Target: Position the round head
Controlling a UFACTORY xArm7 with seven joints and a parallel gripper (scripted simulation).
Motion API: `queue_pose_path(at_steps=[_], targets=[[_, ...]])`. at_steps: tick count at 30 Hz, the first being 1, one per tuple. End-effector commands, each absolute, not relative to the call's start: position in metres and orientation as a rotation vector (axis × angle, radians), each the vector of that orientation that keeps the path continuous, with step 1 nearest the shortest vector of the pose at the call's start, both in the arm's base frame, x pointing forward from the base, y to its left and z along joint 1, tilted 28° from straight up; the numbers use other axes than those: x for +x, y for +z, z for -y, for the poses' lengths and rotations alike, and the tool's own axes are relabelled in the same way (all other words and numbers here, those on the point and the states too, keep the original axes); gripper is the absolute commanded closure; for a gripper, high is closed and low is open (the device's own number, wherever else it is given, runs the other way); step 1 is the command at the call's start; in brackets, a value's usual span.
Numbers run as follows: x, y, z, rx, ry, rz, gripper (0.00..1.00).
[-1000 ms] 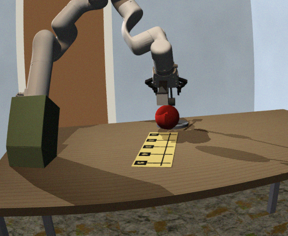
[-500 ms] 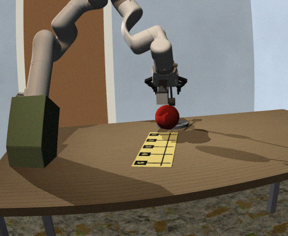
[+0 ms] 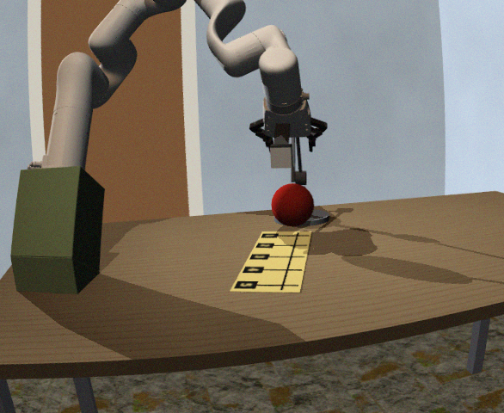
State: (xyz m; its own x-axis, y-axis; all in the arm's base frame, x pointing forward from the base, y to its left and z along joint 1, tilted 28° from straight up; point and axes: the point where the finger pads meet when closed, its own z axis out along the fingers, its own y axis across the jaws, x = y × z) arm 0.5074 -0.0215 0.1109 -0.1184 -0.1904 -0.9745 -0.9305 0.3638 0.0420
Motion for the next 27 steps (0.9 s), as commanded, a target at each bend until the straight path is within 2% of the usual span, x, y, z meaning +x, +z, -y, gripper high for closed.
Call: queue_pose_path(at_steps=[1, 12, 27], targets=[[0.502, 0.116, 0.038, -1.037, 0.877, -1.572, 0.0], [0.488, 0.125, 0.074, -1.037, 0.876, -1.573, 0.0], [0.491, 0.123, 0.068, -1.036, 0.876, -1.574, 0.0]])
